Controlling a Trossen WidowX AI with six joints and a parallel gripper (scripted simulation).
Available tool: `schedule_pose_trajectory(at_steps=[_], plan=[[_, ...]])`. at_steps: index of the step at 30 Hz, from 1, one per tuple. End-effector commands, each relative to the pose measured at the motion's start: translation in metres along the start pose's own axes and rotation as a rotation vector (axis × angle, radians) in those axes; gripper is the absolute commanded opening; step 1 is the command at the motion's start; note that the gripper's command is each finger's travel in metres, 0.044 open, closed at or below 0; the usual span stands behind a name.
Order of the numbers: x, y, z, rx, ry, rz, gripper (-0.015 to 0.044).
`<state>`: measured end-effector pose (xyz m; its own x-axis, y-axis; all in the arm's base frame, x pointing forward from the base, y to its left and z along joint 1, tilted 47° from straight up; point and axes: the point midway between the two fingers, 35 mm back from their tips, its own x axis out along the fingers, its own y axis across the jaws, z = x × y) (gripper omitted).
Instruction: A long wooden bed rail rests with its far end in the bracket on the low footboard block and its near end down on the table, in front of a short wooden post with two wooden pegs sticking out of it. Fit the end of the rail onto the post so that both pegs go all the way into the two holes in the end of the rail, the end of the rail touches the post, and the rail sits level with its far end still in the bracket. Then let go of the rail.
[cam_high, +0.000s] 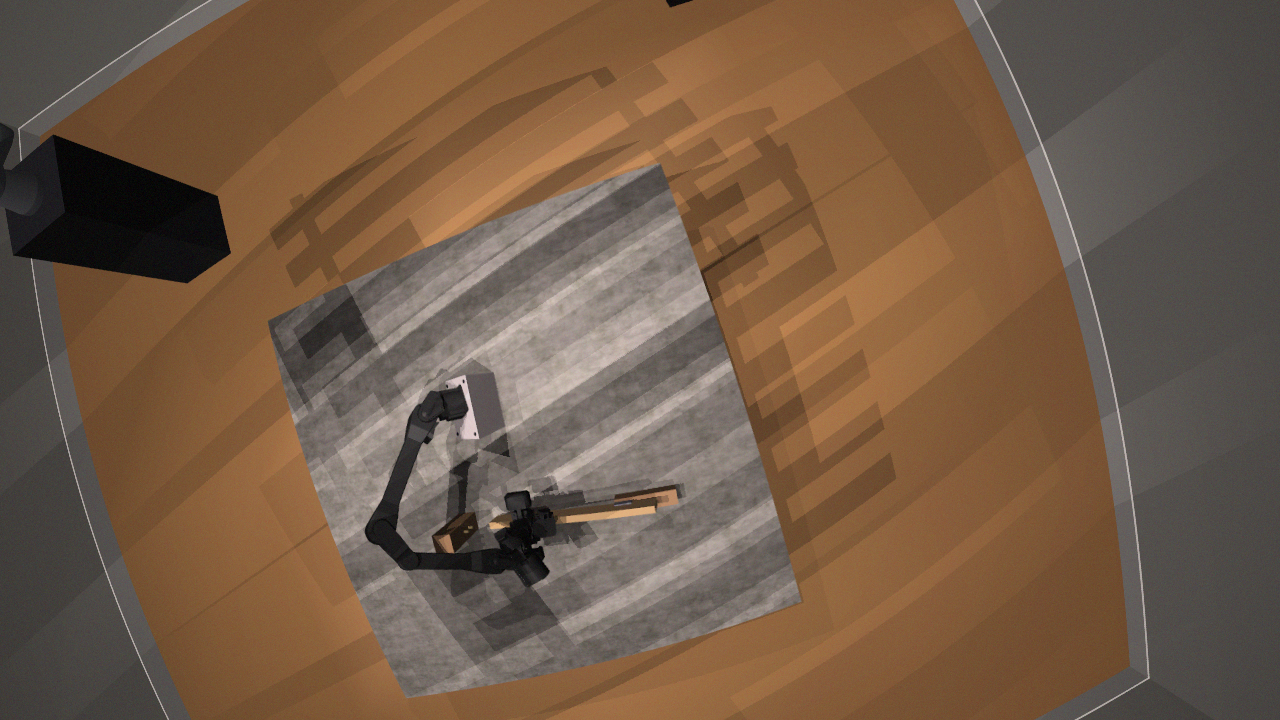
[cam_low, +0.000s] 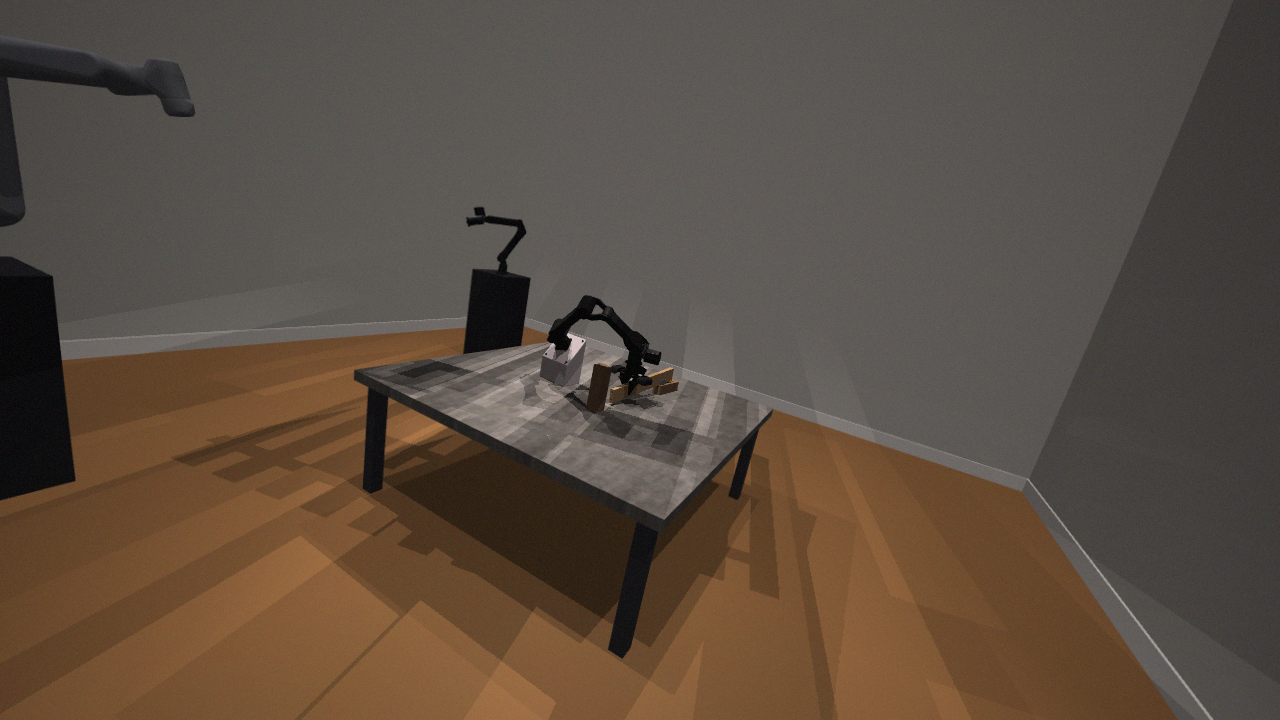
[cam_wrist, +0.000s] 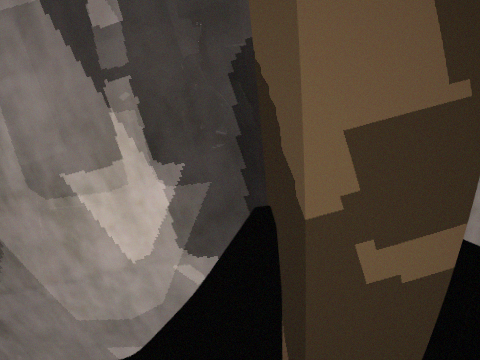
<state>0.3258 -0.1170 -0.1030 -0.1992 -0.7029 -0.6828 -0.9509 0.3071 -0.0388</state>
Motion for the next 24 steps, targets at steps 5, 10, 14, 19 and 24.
schedule_pose_trajectory(at_steps=[5, 10, 14, 19, 24], plan=[[-0.009, -0.003, 0.002, -0.001, -0.009, -0.010, 0.0000], [-0.011, -0.003, 0.002, -0.001, -0.009, -0.010, 0.0000], [-0.013, -0.003, 0.002, -0.001, -0.010, -0.010, 0.0000], [-0.016, -0.003, 0.002, -0.001, -0.010, -0.010, 0.0000], [-0.018, -0.003, 0.002, -0.001, -0.010, -0.010, 0.0000]])
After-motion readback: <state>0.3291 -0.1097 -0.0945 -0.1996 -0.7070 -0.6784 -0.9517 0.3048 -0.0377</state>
